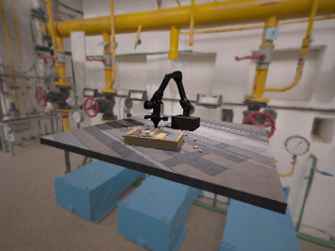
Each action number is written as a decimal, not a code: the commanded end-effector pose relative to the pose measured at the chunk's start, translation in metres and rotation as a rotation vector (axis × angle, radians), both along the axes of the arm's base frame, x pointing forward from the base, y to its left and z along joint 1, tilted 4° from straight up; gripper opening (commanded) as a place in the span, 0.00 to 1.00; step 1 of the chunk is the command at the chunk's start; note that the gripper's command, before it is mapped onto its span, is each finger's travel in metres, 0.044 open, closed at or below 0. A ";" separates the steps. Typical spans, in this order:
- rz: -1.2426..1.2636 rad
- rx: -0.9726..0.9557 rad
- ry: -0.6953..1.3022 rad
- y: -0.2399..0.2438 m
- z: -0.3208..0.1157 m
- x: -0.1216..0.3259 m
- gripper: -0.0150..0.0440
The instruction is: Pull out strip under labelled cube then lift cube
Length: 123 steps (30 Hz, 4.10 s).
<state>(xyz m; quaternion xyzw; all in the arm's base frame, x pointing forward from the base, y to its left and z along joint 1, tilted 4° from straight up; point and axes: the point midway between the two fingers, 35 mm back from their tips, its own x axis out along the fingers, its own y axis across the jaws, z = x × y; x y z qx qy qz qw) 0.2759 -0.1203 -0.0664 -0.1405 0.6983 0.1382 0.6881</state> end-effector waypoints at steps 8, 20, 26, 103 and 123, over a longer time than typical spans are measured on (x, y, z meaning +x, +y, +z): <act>0.001 0.001 0.034 -0.006 -0.005 -0.026 0.25; 0.001 0.000 0.035 -0.011 -0.004 -0.041 0.25; 0.001 0.000 0.035 -0.011 -0.004 -0.042 0.25; 0.061 0.006 0.023 0.042 0.058 0.108 1.00; 0.061 0.009 0.018 0.075 0.059 0.169 1.00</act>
